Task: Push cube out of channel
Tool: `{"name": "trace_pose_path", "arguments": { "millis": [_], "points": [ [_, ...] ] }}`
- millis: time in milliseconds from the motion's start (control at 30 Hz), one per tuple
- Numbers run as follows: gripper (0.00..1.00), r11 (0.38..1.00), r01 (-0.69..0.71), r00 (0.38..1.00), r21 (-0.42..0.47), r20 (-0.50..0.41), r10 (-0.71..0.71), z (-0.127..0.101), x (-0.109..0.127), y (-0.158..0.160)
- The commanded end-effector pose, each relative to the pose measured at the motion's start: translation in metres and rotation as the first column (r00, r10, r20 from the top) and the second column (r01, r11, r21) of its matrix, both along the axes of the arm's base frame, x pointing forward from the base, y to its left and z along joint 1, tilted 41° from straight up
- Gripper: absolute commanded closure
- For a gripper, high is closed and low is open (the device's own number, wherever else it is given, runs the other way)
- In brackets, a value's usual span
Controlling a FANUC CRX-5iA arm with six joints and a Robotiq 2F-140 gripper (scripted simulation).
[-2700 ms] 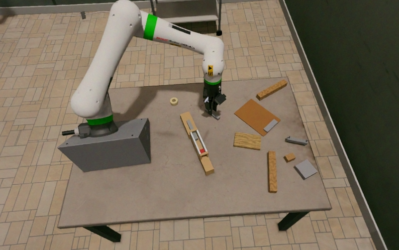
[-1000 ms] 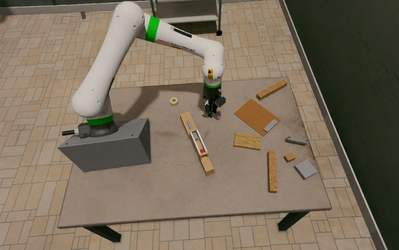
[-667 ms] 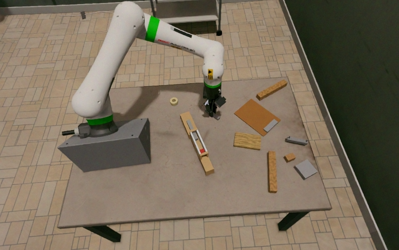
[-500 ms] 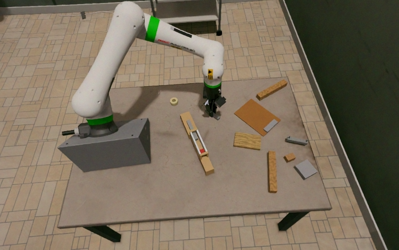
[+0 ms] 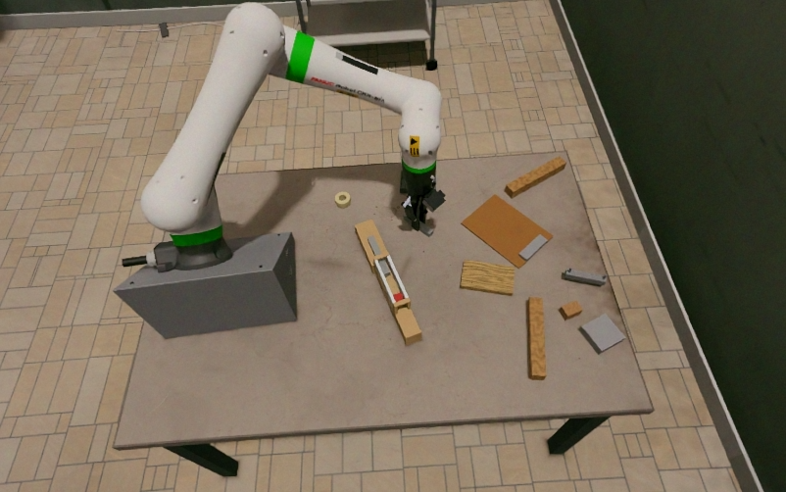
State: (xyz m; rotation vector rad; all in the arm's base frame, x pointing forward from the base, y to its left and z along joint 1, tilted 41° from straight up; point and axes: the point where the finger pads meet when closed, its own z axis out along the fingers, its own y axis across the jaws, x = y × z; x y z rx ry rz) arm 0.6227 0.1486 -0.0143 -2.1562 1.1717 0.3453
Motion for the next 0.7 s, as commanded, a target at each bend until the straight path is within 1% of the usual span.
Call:
{"name": "trace_pose_path", "arguments": {
  "millis": [0, 233, 333, 400, 600, 667],
  "points": [
    [0.90, 1.000, 0.001, 1.000, 0.000, 0.001, -0.001, 0.001, 0.000, -0.001],
    [0.90, 1.000, 0.001, 1.000, 0.000, 0.001, -0.001, 0.001, 0.000, -0.001],
    [0.90, 1.000, 0.001, 1.000, 0.000, 0.001, -0.001, 0.008, 0.000, -0.007],
    [0.90, 1.000, 0.001, 1.000, 0.000, 0.001, -0.001, 0.020, -0.001, -0.017],
    [0.90, 1.000, 0.001, 1.000, 0.000, 0.001, -0.001, 0.069, -0.006, -0.060],
    [0.90, 1.000, 0.001, 1.000, 0.000, 0.001, -0.001, 0.080, -0.008, -0.070]
  ]
}}
